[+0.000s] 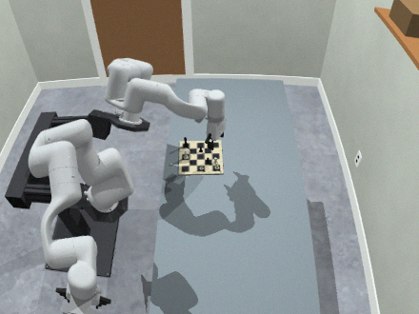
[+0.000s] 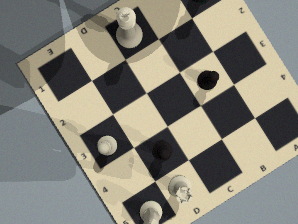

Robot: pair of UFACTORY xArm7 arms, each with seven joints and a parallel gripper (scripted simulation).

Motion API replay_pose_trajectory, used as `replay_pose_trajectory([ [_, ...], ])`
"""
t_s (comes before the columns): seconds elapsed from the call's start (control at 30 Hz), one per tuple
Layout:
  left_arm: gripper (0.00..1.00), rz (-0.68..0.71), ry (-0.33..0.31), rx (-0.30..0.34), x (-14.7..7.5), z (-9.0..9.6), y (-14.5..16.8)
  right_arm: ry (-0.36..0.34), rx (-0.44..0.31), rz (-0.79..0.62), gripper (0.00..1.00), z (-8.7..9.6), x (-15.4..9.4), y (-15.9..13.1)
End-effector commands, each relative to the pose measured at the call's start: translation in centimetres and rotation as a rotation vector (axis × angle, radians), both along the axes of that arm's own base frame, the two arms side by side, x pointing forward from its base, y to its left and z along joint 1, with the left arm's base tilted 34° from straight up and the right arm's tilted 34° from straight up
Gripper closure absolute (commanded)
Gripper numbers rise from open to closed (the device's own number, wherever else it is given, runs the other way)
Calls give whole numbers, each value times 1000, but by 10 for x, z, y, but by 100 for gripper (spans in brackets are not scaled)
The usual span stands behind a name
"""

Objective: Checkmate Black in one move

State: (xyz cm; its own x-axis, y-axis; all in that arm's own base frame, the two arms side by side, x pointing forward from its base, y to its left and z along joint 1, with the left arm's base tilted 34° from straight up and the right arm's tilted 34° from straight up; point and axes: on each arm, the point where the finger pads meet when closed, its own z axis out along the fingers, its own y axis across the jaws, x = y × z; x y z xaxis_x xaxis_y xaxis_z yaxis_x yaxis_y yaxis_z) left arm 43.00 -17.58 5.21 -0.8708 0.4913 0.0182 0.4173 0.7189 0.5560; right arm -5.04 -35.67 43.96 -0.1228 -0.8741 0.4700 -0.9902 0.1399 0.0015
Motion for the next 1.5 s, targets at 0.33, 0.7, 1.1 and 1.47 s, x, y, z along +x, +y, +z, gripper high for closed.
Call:
replay_pose_trajectory([
  [0.33, 0, -5, -2, -1, 0, 1, -2, -1, -4, -1, 0, 2, 0, 0],
  [0.7, 0, -92, 53, 30, 1, 0, 1, -1, -4, -1, 0, 2, 0, 0],
  [1.1, 0, -468, 292, 162, 4, -6, 12, -1, -4, -1, 0, 2, 0, 0],
  [1.47, 0, -857, 546, 299, 8, -16, 25, -1, -4, -1, 0, 2, 0, 0],
])
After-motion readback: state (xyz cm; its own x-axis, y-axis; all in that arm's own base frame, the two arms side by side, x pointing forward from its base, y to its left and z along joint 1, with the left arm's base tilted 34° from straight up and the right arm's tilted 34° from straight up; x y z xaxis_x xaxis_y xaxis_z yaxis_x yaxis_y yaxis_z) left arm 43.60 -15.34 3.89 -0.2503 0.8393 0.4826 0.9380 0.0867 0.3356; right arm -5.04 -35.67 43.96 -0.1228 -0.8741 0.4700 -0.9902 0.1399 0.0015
